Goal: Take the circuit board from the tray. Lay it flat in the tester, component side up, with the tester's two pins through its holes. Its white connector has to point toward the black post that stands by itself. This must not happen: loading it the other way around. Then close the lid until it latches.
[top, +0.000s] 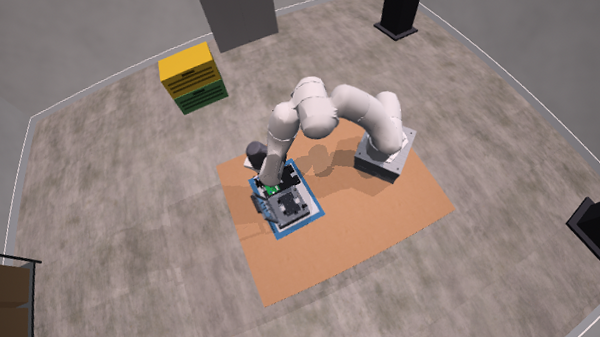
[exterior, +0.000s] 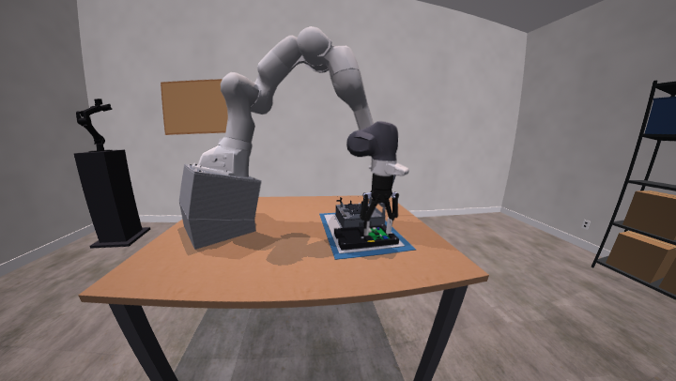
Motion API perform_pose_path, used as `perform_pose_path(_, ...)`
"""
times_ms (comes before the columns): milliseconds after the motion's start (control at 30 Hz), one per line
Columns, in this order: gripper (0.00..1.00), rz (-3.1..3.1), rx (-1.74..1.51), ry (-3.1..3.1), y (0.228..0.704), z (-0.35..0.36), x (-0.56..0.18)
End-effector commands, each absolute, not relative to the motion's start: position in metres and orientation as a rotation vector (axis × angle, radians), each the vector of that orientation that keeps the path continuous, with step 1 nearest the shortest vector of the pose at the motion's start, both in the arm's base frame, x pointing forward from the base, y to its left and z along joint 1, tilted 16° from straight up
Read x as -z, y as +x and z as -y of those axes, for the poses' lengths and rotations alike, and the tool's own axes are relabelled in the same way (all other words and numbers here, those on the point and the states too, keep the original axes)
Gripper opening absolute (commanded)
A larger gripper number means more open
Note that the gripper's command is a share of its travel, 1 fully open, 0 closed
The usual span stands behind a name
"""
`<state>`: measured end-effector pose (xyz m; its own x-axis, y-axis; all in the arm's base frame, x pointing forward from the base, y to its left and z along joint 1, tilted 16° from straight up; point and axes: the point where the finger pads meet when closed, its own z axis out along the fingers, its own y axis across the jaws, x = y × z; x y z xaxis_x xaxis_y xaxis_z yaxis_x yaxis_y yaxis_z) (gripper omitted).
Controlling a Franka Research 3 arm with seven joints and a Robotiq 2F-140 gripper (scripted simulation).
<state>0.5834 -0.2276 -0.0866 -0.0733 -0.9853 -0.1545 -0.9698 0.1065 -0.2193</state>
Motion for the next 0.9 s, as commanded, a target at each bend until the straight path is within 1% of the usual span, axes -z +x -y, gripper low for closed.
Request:
perform_pose_path(0,0.58,-2.122,0.089,-1.942,0.5841,0.2281,0.0872)
perform_pose_path(467,0.58,-2.122,0.089,-1.942,0.5841,0.2281,0.0872)
perform_pose_path(500,0.54,-2.122,0.089,-1.942,0.5841,0.2281,0.0872)
perform_pose_path(867,0.54,-2.122,0.089,-1.942,0.5841,0.2281,0.0872)
